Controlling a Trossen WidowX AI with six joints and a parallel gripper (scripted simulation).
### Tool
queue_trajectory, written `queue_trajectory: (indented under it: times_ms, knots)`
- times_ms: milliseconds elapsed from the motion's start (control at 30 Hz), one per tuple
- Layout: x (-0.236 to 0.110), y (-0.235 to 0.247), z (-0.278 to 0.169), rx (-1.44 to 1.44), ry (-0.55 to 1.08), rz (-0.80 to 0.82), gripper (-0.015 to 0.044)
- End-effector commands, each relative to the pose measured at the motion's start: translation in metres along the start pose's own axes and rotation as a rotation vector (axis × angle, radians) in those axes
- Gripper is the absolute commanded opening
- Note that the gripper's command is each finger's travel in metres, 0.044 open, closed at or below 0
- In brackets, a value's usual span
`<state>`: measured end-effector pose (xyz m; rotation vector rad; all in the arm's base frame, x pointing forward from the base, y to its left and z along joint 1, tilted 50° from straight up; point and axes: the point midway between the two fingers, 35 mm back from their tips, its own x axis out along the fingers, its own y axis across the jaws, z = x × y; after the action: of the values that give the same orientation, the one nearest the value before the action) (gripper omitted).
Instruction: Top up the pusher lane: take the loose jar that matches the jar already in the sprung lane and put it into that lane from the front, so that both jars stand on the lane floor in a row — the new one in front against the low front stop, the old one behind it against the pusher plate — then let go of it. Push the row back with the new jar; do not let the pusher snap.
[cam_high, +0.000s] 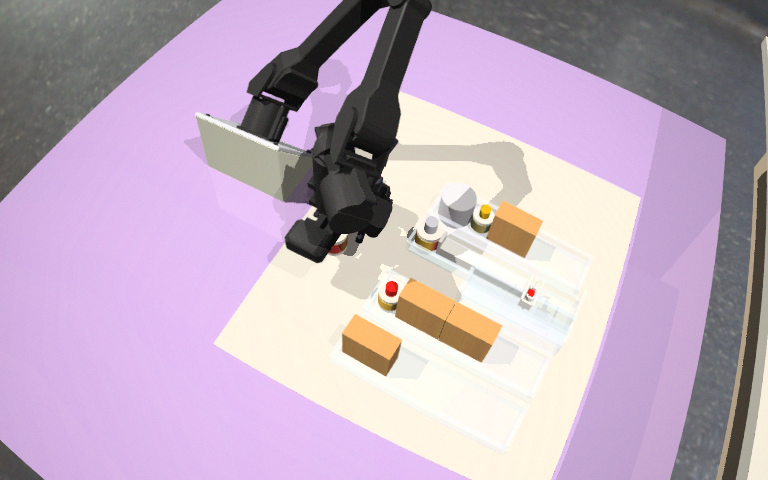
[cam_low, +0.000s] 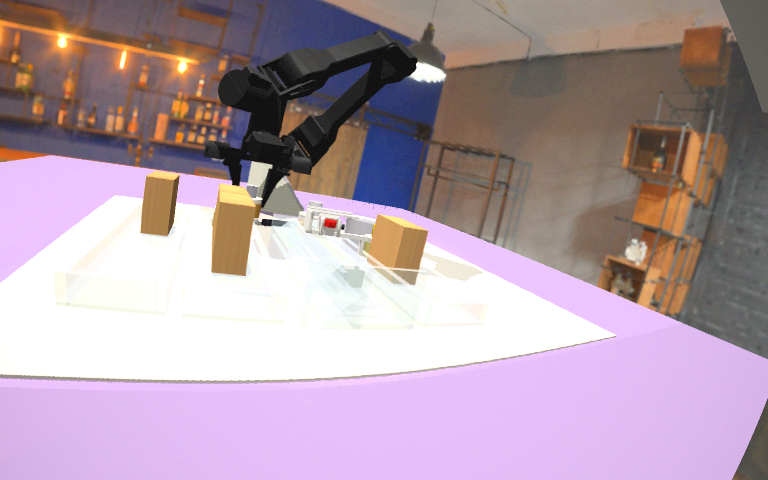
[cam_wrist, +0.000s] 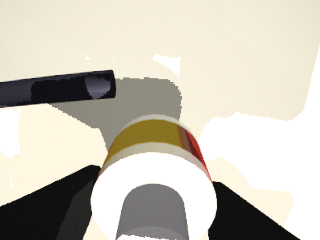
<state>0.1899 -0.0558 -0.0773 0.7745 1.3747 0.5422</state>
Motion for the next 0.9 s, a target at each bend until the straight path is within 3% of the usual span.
queue_trajectory:
  times_ms: [0, 167, 567, 867]
  knots:
    - [0.0, 0.0, 0.0, 0.007, -0.001, 0.003, 0.0111]
    - [-0.027, -0.002, 0.003, 0.008, -0.002, -0.003, 0.0]
    - [-0.104, 0.002, -0.004, 0.008, 0.0, 0.0, 0.0]
    - [-0.096, 0.014, 0.018, 0.023, -0.002, -0.013, 0.0]
